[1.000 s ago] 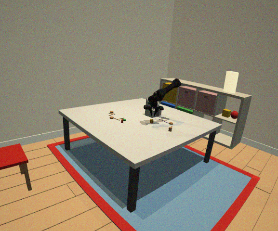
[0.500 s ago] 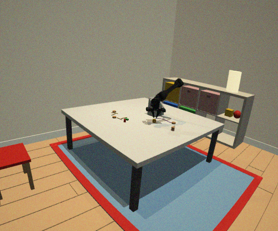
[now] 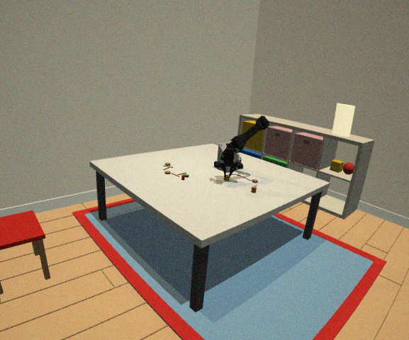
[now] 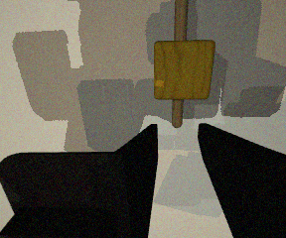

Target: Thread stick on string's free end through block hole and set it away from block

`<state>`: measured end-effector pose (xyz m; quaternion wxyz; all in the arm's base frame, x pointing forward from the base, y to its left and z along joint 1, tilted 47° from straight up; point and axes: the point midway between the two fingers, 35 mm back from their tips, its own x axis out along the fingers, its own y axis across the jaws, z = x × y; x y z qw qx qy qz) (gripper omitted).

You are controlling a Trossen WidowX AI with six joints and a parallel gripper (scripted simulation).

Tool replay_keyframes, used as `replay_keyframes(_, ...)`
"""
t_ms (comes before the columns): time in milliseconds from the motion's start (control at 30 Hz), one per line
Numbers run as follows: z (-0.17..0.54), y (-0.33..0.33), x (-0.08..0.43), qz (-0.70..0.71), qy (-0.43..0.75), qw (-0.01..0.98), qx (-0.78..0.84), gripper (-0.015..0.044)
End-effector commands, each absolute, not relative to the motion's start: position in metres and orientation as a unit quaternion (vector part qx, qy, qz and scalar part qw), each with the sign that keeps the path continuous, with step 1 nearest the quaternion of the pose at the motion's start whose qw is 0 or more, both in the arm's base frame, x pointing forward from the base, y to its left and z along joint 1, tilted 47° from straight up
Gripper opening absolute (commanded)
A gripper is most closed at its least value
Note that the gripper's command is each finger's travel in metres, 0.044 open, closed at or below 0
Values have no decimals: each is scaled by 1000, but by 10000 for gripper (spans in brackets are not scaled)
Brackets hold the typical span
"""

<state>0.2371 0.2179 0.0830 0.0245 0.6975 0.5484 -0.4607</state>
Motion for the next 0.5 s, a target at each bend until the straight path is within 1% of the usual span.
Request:
replay_keyframes(0, 74, 221, 235, -470, 545, 21, 694, 120)
replay_keyframes(467, 64, 233, 232, -469, 546, 19, 694, 120)
